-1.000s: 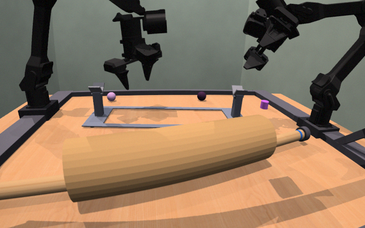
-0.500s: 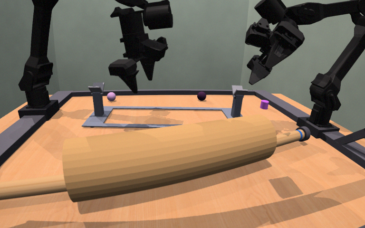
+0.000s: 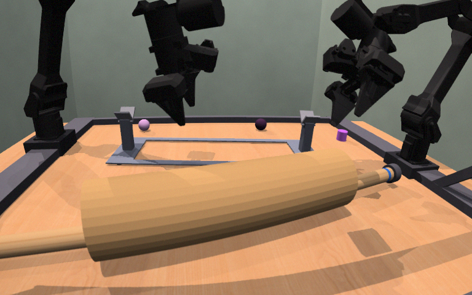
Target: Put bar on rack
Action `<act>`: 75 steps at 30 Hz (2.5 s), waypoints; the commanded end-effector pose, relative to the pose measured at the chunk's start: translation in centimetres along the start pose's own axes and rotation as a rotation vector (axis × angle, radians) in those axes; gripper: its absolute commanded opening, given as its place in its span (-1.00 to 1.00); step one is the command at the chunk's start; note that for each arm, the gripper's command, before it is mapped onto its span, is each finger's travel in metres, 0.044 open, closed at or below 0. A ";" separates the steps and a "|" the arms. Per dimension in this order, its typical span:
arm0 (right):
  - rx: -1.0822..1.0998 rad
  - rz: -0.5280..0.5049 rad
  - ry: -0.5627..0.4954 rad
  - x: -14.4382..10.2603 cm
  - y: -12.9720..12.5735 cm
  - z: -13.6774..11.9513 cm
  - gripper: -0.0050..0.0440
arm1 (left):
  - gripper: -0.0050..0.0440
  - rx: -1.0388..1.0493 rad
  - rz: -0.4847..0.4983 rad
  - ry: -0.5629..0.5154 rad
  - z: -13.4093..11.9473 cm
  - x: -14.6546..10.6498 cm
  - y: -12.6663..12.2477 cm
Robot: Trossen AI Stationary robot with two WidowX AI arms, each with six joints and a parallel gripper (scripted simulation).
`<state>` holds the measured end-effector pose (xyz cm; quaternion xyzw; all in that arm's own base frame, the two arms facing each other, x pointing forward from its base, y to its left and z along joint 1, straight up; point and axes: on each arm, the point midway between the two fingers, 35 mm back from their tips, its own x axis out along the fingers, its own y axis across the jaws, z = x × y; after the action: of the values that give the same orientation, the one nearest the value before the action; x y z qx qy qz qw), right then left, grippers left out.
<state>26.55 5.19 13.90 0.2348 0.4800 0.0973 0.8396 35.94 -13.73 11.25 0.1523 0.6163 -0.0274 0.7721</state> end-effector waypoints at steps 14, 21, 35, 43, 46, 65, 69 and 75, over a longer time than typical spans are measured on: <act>-0.144 -0.144 0.162 1.8 0.0 -3.5 0.84 | 0.84 -0.363 -0.038 -0.108 1.8 -3.7 -8.1; -0.204 -0.200 0.223 2.2 -0.3 -5.0 0.84 | 0.84 -0.490 -0.060 -0.129 1.6 -4.6 -11.0; -0.383 -0.341 0.367 2.7 -1.1 -8.3 0.84 | 0.84 -0.811 -0.163 -0.170 0.0 -7.6 -18.7; -0.453 -0.384 0.414 2.6 -1.4 -9.2 0.84 | 0.84 -0.916 -0.217 -0.172 -1.0 -8.9 -21.4; -0.447 -0.393 0.392 2.4 -1.5 -8.8 0.84 | 0.84 -0.812 -0.123 -0.116 -5.4 -5.9 -23.8; -0.447 -0.374 0.377 2.3 -0.9 -8.2 0.84 | 0.84 -0.474 -0.087 -0.115 -15.7 -4.8 -30.6; -0.448 -0.371 0.371 2.2 -0.8 -8.2 0.84 | 0.84 -0.514 -0.132 -0.125 -14.2 -6.4 -30.4; -0.447 -0.376 0.381 2.4 -0.9 -8.3 0.84 | 0.84 -0.490 -0.078 -0.097 -15.3 -4.6 -30.0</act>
<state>20.15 7.68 7.41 -0.0707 0.6388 0.0846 0.7614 13.74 -38.99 6.42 -0.0650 0.5689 0.0868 0.8152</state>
